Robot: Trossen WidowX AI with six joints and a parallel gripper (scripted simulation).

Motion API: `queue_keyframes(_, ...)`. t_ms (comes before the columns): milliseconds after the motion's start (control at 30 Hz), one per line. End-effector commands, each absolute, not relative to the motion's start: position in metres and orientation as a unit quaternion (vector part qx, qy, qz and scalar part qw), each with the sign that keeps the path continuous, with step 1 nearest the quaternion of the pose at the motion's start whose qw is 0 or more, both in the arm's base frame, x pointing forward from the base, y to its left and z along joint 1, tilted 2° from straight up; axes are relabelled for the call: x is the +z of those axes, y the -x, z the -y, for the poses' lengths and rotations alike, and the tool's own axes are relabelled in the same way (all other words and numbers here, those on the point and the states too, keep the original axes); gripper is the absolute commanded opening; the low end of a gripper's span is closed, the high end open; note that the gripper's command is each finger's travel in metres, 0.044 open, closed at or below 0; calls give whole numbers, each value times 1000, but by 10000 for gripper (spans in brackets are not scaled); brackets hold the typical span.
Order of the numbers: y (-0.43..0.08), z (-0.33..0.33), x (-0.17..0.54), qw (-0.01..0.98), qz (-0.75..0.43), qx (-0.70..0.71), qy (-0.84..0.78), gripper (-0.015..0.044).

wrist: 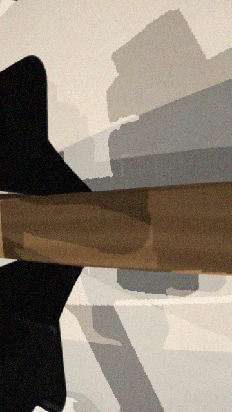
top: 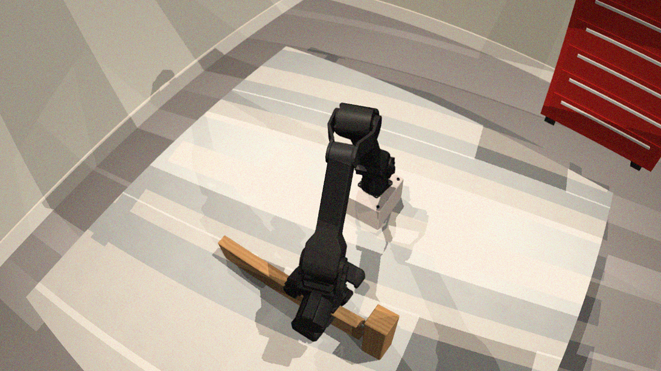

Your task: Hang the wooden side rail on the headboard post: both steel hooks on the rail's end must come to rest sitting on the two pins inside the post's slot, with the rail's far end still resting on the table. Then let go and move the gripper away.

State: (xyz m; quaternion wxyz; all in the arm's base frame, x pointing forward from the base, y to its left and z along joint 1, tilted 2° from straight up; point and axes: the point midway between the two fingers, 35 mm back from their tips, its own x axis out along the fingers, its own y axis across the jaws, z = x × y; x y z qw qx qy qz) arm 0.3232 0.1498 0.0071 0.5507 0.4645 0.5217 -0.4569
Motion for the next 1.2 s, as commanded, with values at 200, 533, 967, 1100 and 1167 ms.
queue_keyframes(200, -325, -152, 10, 550, -520, -456, -469, 0)
queue_keyframes(533, -326, -154, 10, 550, -520, -456, -469, 0)
queue_keyframes(967, -326, -155, 10, 550, -520, -456, -469, 0)
queue_keyframes(1100, -325, -155, 10, 550, -520, -456, -469, 0)
queue_keyframes(1167, -325, -156, 10, 550, -520, -456, -469, 0)
